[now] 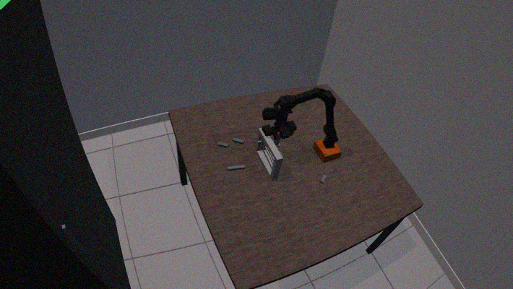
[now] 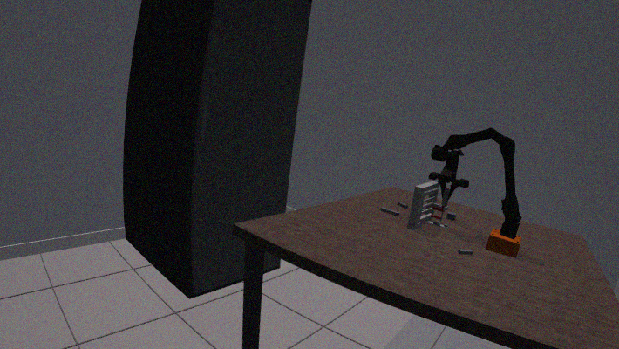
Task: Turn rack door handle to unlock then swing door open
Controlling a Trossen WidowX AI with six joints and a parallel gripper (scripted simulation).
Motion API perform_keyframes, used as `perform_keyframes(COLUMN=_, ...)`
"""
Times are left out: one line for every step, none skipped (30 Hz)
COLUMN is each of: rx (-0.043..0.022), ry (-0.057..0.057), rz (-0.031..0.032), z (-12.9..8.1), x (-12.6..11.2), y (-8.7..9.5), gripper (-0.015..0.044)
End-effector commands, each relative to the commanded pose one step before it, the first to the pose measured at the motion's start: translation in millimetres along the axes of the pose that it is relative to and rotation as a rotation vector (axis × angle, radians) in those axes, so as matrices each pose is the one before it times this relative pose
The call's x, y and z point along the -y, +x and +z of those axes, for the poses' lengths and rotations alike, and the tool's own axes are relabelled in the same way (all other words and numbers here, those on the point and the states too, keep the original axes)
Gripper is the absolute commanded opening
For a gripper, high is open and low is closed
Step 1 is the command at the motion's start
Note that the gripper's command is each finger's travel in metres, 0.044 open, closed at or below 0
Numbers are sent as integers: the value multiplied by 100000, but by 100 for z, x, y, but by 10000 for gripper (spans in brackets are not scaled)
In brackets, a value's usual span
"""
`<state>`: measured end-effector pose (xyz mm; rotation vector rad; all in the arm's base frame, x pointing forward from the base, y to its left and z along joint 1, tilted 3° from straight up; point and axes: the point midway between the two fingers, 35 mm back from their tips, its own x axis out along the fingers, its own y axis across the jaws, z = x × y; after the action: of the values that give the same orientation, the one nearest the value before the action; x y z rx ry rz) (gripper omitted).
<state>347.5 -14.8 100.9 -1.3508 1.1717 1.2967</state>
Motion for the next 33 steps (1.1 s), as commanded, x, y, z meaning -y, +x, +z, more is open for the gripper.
perform_keyframes(rx=225, ry=8999, rz=-88, z=247, x=-477, y=-37, gripper=22)
perform_keyframes(rx=3, ry=2008, rz=10, z=41, x=-130, y=0, gripper=22)
perform_keyframes(rx=3, ry=2010, rz=10, z=39, x=-131, y=1, gripper=22)
perform_keyframes(rx=3, ry=2010, rz=10, z=36, x=-132, y=2, gripper=22)
perform_keyframes(rx=3, ry=2024, rz=11, z=43, x=-153, y=1, gripper=22)
perform_keyframes(rx=3, ry=2036, rz=11, z=40, x=-156, y=2, gripper=22)
perform_keyframes(rx=3, ry=2036, rz=11, z=36, x=-157, y=2, gripper=22)
perform_keyframes(rx=3, ry=2018, rz=13, z=42, x=-178, y=1, gripper=22)
perform_keyframes(rx=3, ry=2023, rz=13, z=38, x=-179, y=2, gripper=22)
perform_keyframes(rx=3, ry=2021, rz=13, z=34, x=-181, y=3, gripper=22)
perform_keyframes(rx=3, ry=1990, rz=15, z=41, x=-203, y=2, gripper=22)
perform_keyframes(rx=3, ry=1993, rz=15, z=36, x=-204, y=3, gripper=22)
perform_keyframes(rx=3, ry=1993, rz=15, z=31, x=-205, y=4, gripper=22)
perform_keyframes(rx=3, ry=1927, rz=17, z=40, x=-228, y=1, gripper=22)
perform_keyframes(rx=3, ry=1930, rz=17, z=35, x=-230, y=3, gripper=22)
perform_keyframes(rx=3, ry=1930, rz=17, z=29, x=-231, y=4, gripper=22)
perform_keyframes(rx=3, ry=1723, rz=16, z=34, x=-224, y=2, gripper=22)
perform_keyframes(rx=3, ry=1724, rz=16, z=29, x=-225, y=3, gripper=22)
perform_keyframes(rx=2, ry=1724, rz=16, z=24, x=-226, y=5, gripper=22)
perform_keyframes(rx=4, ry=1774, rz=18, z=37, x=-248, y=1, gripper=22)
perform_keyframes(rx=3, ry=1799, rz=18, z=31, x=-252, y=3, gripper=22)
perform_keyframes(rx=3, ry=1799, rz=18, z=25, x=-253, y=5, gripper=22)
perform_keyframes(rx=4, ry=1664, rz=18, z=35, x=-245, y=1, gripper=22)
perform_keyframes(rx=3, ry=1665, rz=18, z=29, x=-246, y=3, gripper=22)
perform_keyframes(rx=2, ry=1665, rz=18, z=23, x=-246, y=5, gripper=22)
perform_keyframes(rx=4, ry=1577, rz=18, z=34, x=-242, y=1, gripper=22)
perform_keyframes(rx=3, ry=1586, rz=18, z=29, x=-243, y=3, gripper=22)
perform_keyframes(rx=3, ry=1586, rz=18, z=23, x=-244, y=5, gripper=22)
perform_keyframes(rx=4, ry=1547, rz=18, z=36, x=-243, y=1, gripper=22)
perform_keyframes(rx=3, ry=1559, rz=18, z=31, x=-245, y=3, gripper=22)
perform_keyframes(rx=3, ry=1559, rz=18, z=25, x=-245, y=4, gripper=22)
perform_keyframes(rx=4, ry=1532, rz=18, z=38, x=-244, y=1, gripper=22)
perform_keyframes(rx=4, ry=1539, rz=18, z=32, x=-245, y=3, gripper=22)
